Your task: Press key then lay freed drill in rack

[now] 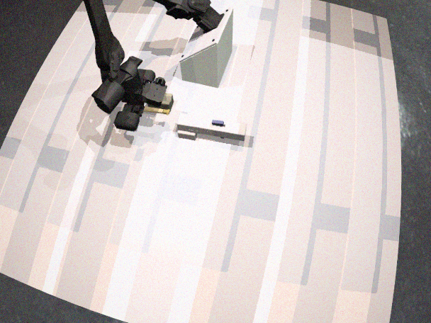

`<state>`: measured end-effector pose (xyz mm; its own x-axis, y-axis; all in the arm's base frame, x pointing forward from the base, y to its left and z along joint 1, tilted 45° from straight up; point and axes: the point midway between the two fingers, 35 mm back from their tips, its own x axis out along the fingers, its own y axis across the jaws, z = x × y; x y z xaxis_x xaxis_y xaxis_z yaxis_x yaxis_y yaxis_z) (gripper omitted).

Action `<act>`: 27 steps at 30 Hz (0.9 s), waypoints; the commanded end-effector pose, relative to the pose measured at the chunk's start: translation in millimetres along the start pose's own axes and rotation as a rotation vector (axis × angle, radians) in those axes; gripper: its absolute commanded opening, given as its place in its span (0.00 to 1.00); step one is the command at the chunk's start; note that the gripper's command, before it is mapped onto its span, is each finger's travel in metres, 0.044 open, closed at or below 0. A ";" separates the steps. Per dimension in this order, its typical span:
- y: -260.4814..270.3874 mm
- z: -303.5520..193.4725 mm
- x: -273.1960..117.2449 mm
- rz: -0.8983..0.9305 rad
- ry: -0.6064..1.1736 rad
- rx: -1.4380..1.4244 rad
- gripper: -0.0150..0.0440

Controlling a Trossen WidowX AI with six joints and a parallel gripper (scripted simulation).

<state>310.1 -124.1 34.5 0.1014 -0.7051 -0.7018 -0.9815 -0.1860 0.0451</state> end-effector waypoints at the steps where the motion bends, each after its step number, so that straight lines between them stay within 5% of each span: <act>1: -1.0 0.0 -3.2 -0.003 0.004 0.001 0.25; 27: -3.3 0.5 -14.2 -0.004 0.003 0.002 0.25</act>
<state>310.7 -115.1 42.1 0.1012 -0.7047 -0.7023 -0.9815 -0.1861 0.0454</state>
